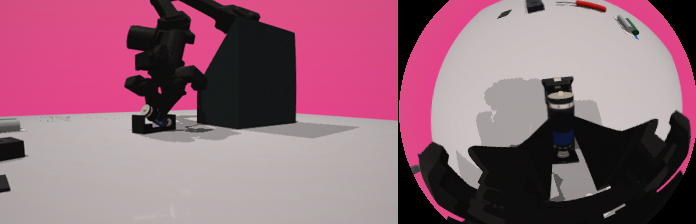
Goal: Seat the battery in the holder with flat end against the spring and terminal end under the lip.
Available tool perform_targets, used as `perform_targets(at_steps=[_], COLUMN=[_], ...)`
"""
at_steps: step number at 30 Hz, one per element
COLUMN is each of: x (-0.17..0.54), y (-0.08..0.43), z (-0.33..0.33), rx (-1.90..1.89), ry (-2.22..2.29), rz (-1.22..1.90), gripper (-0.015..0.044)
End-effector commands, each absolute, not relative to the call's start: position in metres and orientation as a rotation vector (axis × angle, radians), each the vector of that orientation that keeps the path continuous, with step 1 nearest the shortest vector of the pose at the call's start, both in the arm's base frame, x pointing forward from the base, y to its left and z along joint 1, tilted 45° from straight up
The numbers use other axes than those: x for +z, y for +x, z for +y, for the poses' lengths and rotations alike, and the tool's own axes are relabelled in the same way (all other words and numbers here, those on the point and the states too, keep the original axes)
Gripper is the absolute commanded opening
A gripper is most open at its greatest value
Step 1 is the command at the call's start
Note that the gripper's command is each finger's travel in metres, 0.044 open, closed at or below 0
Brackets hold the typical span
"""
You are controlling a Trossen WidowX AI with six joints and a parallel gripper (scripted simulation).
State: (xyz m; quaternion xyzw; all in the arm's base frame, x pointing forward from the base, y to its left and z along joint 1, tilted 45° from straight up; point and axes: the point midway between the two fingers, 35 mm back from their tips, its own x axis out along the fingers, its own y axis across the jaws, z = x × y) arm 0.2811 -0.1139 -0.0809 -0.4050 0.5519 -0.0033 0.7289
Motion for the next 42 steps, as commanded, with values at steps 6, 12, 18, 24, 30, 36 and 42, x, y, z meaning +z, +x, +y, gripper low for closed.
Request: perform_targets(at_steps=[6,12,18,24,30,36,42], x=[-0.0872,-0.0894,-0.0913,-0.0927,-0.0936,-0.0939,-0.0936], y=[0.2799,0.2823,0.2842,0.286,0.2862,0.2863,0.2865], z=[-0.1136,-0.1126,-0.1123,-0.112,-0.1131,-0.1142,-0.1153], rx=[-0.025,-0.031,-0.043,-0.049,-0.069,-0.089,-0.11], ry=[-0.873,-0.868,-0.858,-0.856,-0.85,-0.845,-0.842], rz=[1.282,1.314,1.347,1.375,1.415,1.454,1.492], gripper=[0.0079,0.0079,0.0079,0.0079,0.0079,0.0079,0.0079])
